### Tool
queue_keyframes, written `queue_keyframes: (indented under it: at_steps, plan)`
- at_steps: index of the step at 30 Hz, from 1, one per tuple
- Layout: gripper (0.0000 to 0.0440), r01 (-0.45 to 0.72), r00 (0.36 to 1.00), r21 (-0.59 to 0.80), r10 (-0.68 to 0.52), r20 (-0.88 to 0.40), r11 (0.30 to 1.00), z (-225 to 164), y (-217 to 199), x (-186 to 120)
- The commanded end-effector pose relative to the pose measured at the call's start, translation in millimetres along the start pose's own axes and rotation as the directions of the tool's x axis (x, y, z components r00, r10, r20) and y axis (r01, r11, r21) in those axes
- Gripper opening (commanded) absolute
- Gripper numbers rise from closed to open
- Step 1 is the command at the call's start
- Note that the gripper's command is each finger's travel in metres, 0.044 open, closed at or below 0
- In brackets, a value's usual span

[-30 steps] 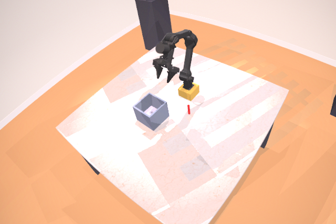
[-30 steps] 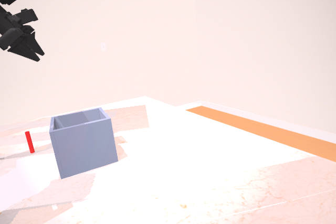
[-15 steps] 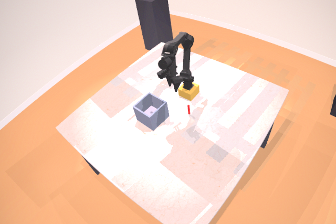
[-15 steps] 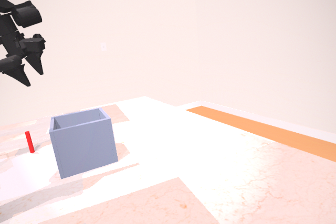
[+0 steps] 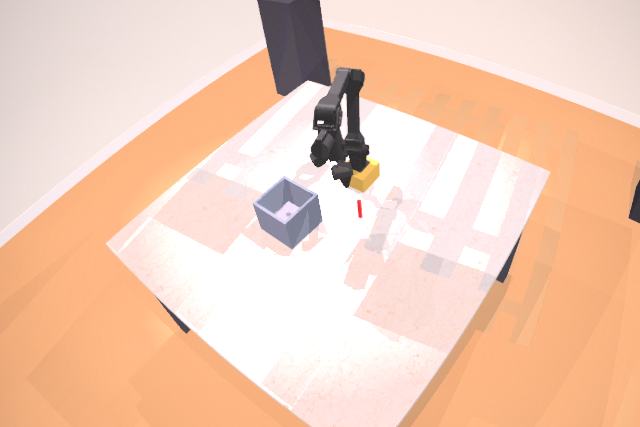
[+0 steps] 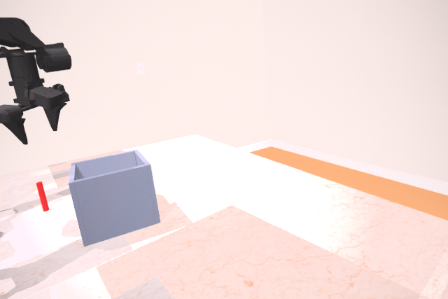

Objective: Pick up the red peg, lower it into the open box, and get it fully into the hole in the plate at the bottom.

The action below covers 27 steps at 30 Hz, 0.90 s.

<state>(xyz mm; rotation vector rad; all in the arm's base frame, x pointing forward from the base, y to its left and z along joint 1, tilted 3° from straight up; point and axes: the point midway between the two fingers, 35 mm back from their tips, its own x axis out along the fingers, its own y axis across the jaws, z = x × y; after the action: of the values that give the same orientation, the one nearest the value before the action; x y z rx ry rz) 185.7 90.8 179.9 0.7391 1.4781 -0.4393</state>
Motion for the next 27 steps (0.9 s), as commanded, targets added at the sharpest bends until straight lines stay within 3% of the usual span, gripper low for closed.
queue_keyframes:
  at_steps: [1,15,27]
  plan:
    - [0.044,0.039,0.999,0.052,-0.038,-0.032,0.998,-6,-3,12]
    - [0.044,0.195,0.98,0.277,-0.174,-0.096,0.941,-24,-15,62]
    - [0.0438,0.247,0.969,0.392,-0.231,-0.088,0.886,-23,-25,103]
